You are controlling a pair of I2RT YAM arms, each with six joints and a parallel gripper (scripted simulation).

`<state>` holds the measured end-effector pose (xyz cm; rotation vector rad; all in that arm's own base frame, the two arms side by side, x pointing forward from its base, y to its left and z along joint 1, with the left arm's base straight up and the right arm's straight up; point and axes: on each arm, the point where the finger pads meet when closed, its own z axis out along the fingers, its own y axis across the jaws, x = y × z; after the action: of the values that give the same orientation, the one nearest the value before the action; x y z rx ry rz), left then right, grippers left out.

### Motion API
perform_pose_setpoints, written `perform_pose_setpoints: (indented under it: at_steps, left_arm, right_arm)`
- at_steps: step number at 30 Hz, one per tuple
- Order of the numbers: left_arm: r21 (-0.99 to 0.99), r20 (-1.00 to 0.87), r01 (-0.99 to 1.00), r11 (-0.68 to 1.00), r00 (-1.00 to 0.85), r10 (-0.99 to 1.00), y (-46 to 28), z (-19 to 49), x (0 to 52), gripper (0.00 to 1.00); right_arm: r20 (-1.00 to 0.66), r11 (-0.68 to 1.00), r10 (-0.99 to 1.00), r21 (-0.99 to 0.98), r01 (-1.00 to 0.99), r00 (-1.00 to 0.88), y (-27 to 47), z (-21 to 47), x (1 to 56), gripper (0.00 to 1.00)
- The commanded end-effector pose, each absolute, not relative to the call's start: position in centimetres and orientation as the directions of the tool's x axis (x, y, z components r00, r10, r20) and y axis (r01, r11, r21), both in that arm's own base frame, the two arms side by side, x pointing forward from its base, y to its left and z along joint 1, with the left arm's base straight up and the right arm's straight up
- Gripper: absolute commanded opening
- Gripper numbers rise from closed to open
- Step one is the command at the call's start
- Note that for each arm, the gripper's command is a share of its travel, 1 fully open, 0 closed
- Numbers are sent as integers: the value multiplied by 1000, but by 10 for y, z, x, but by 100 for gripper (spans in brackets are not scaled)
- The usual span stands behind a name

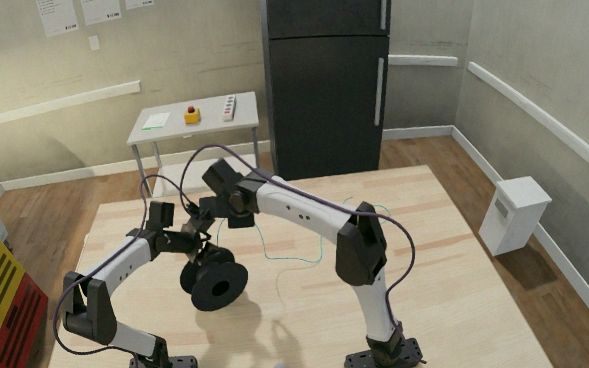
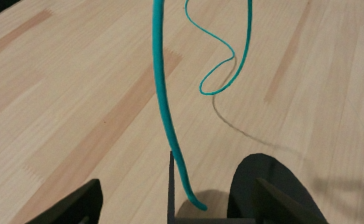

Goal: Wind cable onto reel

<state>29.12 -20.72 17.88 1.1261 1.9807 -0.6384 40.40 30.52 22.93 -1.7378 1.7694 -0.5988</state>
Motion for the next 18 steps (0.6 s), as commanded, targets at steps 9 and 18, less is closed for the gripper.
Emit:
perform_pose_setpoints:
  at_steps: [9,18]
  left_arm:
    - [31,-883,878,477,-199,424,-198,230,297,75]
    - [5,-869,881,474,-230,437,-187,212,281,75]
  right_arm:
    - [38,-24,-999,-625,-780,0,277,203,392,0]
    - [39,-40,-999,-618,-785,21,291,196,388,0]
